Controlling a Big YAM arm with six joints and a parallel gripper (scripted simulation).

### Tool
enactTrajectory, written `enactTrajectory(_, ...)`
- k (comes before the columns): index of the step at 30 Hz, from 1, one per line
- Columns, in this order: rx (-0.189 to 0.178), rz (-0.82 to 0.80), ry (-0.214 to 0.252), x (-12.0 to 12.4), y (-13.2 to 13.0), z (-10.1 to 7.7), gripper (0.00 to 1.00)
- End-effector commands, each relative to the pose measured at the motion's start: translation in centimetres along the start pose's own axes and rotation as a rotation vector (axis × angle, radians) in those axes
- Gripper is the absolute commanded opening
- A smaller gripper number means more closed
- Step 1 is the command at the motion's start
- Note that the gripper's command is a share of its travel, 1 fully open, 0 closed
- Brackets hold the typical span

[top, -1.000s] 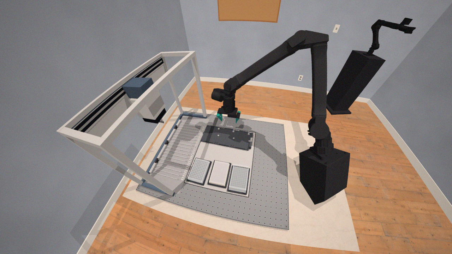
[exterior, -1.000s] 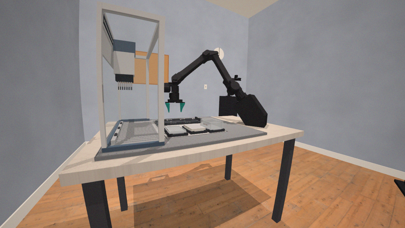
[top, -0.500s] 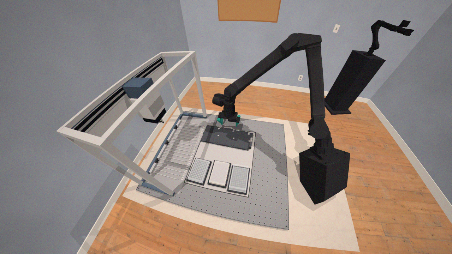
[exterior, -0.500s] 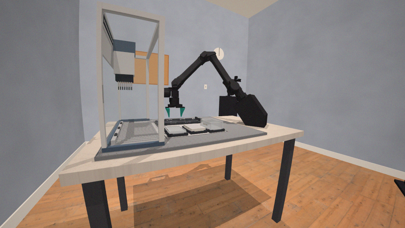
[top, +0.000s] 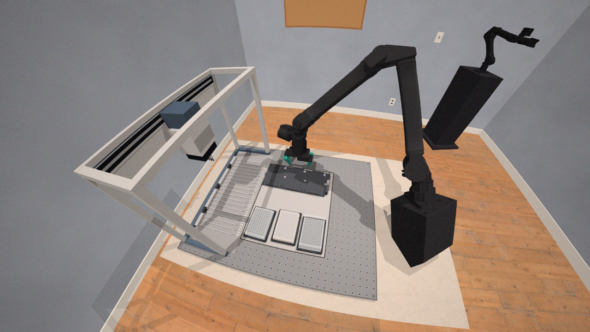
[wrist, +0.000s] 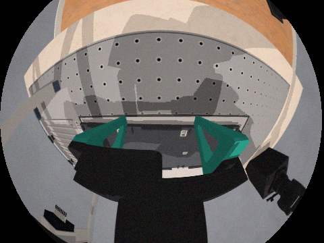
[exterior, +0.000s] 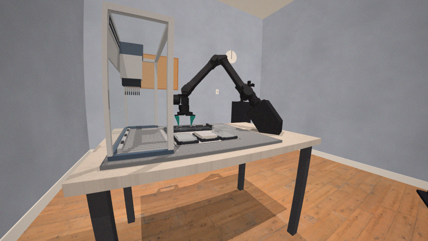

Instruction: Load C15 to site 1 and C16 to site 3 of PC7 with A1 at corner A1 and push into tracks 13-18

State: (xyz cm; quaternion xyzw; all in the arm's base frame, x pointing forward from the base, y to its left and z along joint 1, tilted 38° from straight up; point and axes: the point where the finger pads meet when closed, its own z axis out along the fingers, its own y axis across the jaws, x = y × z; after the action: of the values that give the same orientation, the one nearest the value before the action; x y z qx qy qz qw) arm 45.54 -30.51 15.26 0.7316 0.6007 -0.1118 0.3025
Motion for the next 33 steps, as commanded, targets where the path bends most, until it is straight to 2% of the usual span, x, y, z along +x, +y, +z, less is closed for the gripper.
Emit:
enactTrajectory(1, -0.039, 0.009, -0.019, -1.3, 1.3, -0.8, 1.00)
enactTrajectory(4, -0.018, 0.004, -0.013, -1.0, 0.8, 0.5, 1.00)
enactTrajectory(12, -0.015, 0.002, -0.012, -0.9, 0.6, 1.4, 1.00)
enactTrajectory(13, -0.036, 0.007, -0.014, -0.8, 1.3, 0.0, 1.00)
enactTrajectory(19, -0.036, 0.007, -0.014, -0.8, 1.3, 0.0, 1.00)
enactTrajectory(20, -0.030, -0.007, -0.017, -1.1, 0.8, 0.6, 1.00)
enactTrajectory(28, -0.031, -0.033, -0.006, 0.7, 1.1, 0.6, 1.00)
enactTrajectory(33, -0.032, -0.029, -0.006, 0.9, 1.3, 0.6, 1.00)
